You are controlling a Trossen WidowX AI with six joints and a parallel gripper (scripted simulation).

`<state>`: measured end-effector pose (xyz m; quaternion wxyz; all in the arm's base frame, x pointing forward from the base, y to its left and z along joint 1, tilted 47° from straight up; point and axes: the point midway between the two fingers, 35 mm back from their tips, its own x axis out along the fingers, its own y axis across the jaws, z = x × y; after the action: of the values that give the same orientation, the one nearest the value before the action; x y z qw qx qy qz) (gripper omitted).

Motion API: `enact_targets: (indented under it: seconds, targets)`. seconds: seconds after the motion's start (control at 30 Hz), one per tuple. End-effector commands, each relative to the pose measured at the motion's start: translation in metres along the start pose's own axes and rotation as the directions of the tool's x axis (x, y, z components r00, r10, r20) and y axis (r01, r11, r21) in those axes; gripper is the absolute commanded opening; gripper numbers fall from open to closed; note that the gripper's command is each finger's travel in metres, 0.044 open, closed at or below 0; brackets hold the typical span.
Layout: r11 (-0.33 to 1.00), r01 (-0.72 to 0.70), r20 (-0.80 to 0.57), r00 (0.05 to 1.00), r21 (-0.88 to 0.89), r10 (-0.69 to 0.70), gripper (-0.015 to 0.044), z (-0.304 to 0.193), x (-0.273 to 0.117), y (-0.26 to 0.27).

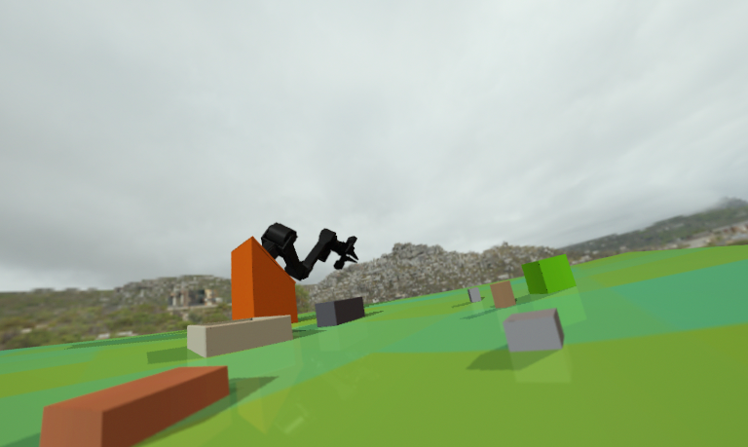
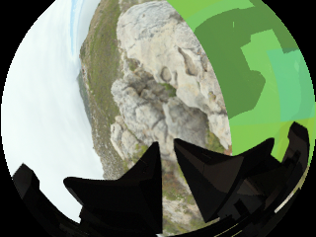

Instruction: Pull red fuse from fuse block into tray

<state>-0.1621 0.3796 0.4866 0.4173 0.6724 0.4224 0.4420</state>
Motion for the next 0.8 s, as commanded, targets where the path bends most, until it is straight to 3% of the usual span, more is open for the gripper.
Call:
enact_targets:
  seconds: [0.0, 0.23, 0.37, 0.77]
  targets:
    - [0.974, -0.106, -0.014, 0.994, 0.202, 0.111, 0.0066, 0.017, -0.021, 0.059]
    - [0.79, -0.263, 0.007, 0.95, 0.553, 0.311, 0.0066, 0.065, -0.067, 0.158]
    - [0.687, -0.291, -0.011, 0.917, 0.666, 0.399, 0.0066, 0.093, -0.095, 0.2]
    - [0.049, -0.325, 0.238, 0.781, 0.944, 0.578, 0.0066, 0.25, -0.185, 0.292]
